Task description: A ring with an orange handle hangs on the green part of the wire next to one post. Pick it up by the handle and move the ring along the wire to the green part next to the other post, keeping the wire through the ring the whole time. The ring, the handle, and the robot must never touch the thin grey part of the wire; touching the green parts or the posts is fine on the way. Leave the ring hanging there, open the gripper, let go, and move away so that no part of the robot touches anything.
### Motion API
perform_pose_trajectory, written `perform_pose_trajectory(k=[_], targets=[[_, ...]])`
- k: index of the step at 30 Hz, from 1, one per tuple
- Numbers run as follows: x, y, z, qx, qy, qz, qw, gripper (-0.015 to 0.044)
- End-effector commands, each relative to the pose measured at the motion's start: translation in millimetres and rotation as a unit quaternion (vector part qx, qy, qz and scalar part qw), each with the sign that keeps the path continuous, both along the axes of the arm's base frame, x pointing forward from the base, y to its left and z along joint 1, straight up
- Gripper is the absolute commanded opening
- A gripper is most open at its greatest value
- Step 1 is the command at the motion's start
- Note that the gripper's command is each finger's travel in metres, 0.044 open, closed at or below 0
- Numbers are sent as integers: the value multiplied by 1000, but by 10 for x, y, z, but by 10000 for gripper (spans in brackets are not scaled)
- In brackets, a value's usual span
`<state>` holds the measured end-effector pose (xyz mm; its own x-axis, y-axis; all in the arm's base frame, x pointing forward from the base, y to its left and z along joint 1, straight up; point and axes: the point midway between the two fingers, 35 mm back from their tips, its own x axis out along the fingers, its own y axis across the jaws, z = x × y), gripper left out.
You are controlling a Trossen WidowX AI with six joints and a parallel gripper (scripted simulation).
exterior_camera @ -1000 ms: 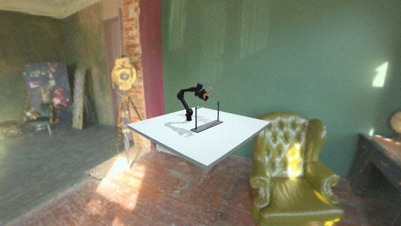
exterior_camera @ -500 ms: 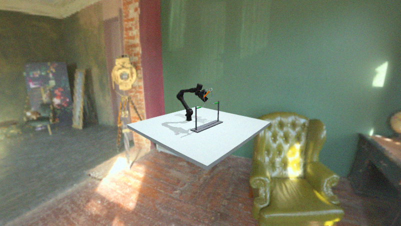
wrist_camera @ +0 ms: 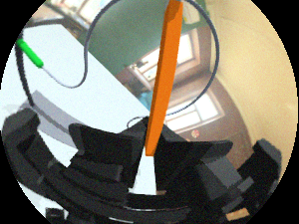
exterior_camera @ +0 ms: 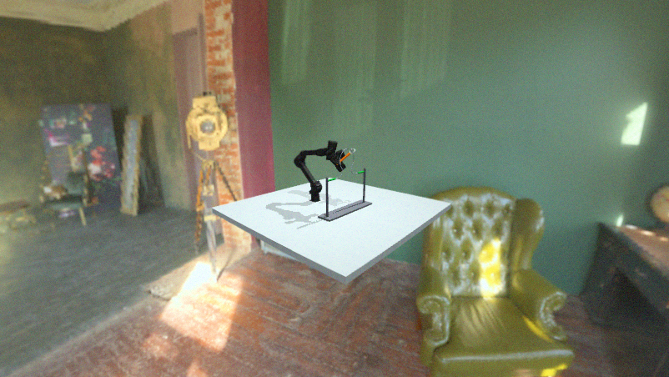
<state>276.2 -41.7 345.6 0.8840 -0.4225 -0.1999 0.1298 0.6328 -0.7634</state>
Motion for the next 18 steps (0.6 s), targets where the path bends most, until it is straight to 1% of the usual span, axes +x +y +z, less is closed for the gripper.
perform_pose_trajectory(k=[1,18], targets=[[-5,-18,-6,-31,2,-1,1000,-150],[-7,-66,68,-146,3,-3,989,-150]])
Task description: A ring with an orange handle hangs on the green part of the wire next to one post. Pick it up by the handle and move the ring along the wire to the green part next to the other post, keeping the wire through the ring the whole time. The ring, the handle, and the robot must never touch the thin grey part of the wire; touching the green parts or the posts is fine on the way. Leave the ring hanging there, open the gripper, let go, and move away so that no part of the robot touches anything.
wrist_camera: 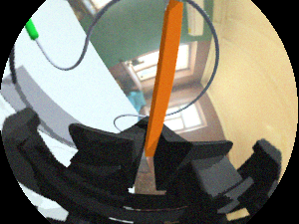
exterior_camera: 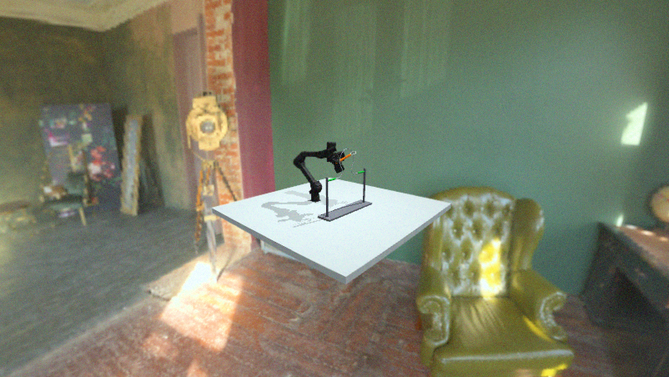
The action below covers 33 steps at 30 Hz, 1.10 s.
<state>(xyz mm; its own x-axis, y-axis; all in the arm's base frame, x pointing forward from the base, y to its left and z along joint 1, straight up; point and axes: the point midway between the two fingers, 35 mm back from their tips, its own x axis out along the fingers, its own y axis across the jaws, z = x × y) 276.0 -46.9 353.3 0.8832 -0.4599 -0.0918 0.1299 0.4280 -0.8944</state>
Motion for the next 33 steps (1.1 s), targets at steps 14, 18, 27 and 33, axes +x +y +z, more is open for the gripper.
perform_pose_trajectory(k=[14,18,27,33], targets=[[-7,-41,60,-119,3,-4,993,-150],[-7,-46,81,-146,4,-4,989,-150],[-8,-54,127,-206,4,-5,979,-150],[-9,-55,158,-245,5,-6,969,-150]])
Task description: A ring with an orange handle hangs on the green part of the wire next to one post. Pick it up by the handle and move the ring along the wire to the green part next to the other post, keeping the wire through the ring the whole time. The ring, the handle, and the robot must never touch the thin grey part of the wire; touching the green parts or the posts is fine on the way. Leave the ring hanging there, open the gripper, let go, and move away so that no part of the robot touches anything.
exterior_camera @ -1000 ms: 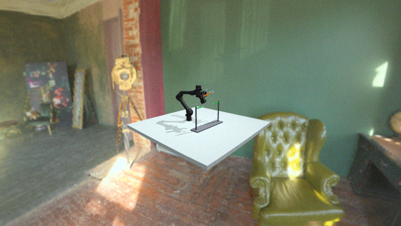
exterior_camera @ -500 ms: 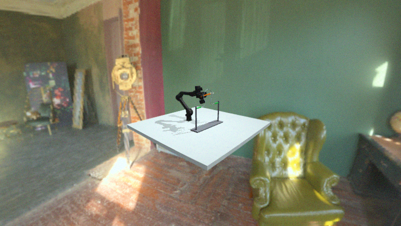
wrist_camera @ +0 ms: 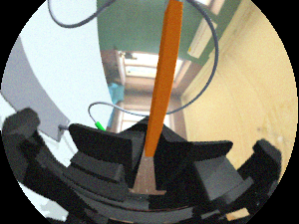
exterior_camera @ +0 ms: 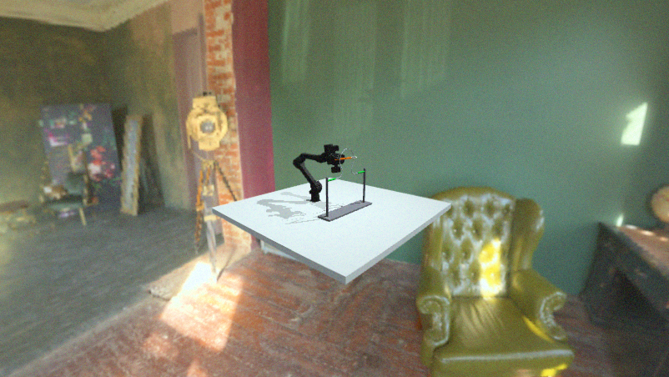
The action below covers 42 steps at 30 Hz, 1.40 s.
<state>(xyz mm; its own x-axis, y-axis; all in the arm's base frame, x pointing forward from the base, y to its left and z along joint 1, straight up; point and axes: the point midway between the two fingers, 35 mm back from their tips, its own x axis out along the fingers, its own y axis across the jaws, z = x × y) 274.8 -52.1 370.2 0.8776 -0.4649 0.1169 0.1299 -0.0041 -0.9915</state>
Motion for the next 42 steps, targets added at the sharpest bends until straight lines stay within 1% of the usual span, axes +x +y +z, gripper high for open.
perform_pose_trajectory(k=[1,28,42], targets=[[3,-3,-6,-30,3,-1,1000,-150],[1,18,119,-200,5,-4,980,-150],[2,17,129,-259,6,-6,966,-150]])
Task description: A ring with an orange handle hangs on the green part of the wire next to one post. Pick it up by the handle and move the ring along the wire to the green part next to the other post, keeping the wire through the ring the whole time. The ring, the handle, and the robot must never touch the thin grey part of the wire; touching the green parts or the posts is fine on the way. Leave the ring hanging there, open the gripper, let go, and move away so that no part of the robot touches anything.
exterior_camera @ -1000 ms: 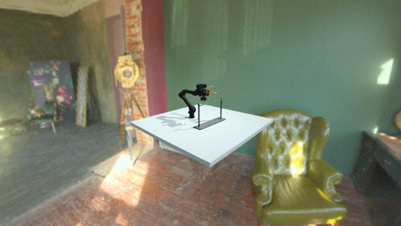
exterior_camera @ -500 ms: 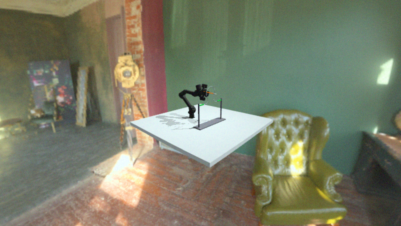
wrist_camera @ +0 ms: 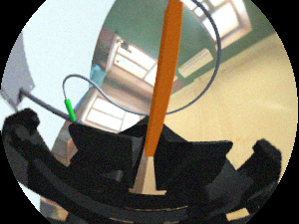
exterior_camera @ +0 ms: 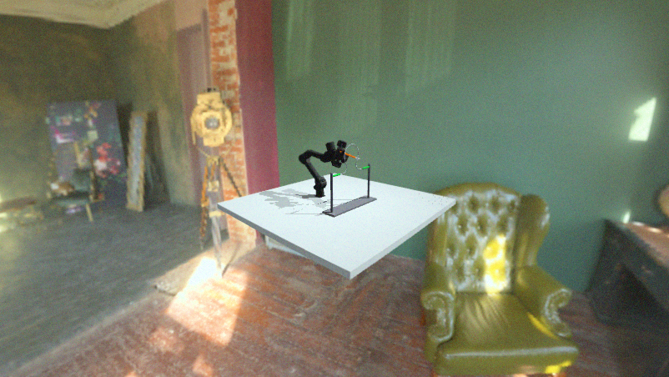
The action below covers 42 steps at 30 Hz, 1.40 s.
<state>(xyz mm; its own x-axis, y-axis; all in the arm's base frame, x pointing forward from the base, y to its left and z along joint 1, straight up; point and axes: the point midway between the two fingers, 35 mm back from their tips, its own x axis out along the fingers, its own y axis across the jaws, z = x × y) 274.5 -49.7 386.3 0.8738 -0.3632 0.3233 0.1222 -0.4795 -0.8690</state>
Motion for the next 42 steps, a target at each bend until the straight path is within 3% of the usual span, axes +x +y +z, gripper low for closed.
perform_pose_trajectory(k=[1,17,42], targets=[[5,-9,-36,-16,3,-1,1000,-150],[-43,-86,-205,7,-7,-22,1000,-150],[-75,-226,-931,243,-9,-38,969,-150]])
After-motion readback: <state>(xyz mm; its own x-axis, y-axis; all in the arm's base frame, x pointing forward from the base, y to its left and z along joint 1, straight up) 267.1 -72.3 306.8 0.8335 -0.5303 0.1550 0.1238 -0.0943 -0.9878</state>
